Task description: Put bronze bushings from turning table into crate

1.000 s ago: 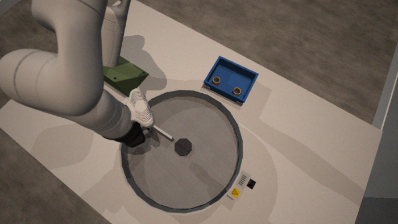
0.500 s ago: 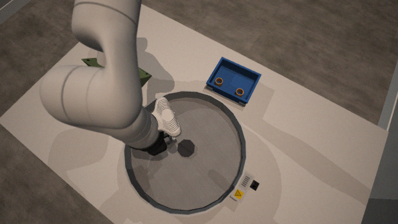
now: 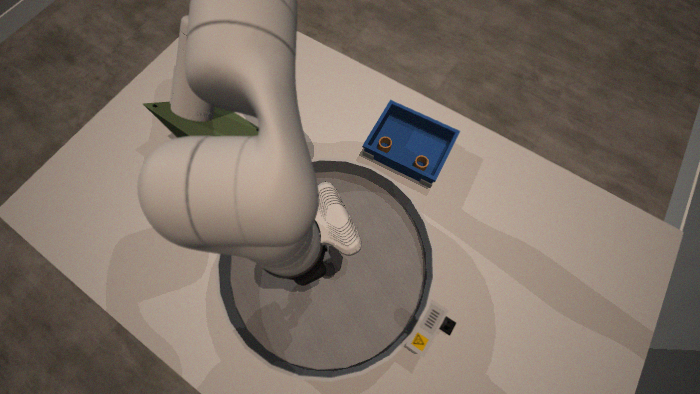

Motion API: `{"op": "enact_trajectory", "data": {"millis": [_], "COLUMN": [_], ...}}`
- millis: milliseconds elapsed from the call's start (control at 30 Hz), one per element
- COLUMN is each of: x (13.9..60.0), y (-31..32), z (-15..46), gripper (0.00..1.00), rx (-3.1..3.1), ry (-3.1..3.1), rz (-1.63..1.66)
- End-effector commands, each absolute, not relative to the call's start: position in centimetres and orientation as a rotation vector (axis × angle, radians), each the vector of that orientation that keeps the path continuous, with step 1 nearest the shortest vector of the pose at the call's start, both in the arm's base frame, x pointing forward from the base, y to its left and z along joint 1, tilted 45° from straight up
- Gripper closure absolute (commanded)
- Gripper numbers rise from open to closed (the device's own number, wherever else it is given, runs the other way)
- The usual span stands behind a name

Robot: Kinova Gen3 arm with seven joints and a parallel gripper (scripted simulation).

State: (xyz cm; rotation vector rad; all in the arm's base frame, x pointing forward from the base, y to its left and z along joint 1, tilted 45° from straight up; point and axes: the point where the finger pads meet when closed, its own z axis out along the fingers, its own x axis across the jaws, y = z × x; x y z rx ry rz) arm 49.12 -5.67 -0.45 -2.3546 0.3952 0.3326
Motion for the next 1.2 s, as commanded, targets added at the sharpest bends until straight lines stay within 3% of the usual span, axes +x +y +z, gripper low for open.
{"op": "enact_trajectory", "data": {"millis": [0,1167], "x": [49.3,48.7], "y": [-5.3,-2.2], "z": [-0.7,-4.0], "gripper": [1.0,1.0], "rx": [-2.36,-2.36], "ry": [0.381,0.381], "rz": [0.337,0.336]}}
